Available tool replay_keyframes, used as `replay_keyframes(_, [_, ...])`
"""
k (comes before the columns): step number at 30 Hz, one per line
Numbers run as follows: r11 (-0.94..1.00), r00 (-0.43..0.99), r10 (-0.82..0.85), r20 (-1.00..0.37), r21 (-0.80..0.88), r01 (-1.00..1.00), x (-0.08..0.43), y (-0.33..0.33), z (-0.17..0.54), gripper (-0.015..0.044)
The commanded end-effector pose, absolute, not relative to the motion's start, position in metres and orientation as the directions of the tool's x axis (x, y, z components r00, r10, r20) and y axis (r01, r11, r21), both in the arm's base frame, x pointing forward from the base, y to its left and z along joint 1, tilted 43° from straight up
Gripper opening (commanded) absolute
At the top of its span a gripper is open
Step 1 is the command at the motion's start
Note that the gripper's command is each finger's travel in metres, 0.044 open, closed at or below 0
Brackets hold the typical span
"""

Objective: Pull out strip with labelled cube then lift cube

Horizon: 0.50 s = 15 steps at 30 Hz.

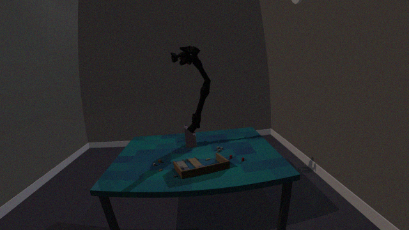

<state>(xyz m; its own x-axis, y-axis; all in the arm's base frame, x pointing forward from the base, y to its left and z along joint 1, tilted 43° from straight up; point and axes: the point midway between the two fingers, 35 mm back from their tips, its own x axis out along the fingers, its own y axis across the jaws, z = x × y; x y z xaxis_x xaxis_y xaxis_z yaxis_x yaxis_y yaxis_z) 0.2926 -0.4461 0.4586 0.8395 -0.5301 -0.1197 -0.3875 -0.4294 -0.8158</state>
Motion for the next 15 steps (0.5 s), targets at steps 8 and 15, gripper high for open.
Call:
replay_keyframes(8, [-0.066, 0.912, -0.369, -0.177, -0.974, -0.216, 0.346, -0.403, 0.403, 0.04])
replay_keyframes(15, [0.393, 0.956, -0.181, -0.232, -0.908, -0.145, 0.387, -0.337, 0.336, 0.04])
